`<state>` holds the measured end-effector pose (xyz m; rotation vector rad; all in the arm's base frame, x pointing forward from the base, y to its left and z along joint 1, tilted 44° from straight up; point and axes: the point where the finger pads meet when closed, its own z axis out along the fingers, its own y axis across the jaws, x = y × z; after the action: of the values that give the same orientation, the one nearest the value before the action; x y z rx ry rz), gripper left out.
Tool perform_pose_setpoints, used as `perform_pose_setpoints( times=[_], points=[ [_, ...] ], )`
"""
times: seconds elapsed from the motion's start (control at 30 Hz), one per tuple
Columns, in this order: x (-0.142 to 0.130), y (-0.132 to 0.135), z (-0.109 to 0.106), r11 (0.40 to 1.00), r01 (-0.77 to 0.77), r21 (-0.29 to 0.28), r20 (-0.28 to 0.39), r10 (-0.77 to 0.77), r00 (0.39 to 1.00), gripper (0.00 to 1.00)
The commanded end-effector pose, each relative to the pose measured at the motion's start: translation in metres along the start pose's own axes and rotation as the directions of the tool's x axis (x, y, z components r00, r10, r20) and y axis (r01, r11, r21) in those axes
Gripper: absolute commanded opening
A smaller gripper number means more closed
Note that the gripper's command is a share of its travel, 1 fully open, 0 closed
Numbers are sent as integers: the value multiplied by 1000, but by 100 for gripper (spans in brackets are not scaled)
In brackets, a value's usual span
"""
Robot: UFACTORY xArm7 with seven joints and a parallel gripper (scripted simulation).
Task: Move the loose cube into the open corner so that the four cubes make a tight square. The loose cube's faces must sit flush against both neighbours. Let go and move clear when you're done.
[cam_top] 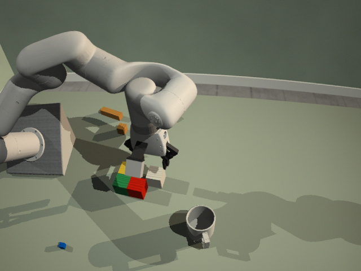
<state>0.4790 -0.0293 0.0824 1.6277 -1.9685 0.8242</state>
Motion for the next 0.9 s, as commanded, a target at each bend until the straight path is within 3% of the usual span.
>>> perform_pose_setpoints(
  times=[0.0, 0.5, 0.53, 0.87],
  points=[
    [0, -1, -7, 1000, 0, 3, 1, 0, 1000, 80],
    [0, -1, -14, 1000, 0, 3, 1, 0, 1000, 80],
    [0, -1, -14, 1000, 0, 3, 1, 0, 1000, 0],
    [0, -1, -14, 1000, 0, 3, 1, 0, 1000, 0]
  ],
)
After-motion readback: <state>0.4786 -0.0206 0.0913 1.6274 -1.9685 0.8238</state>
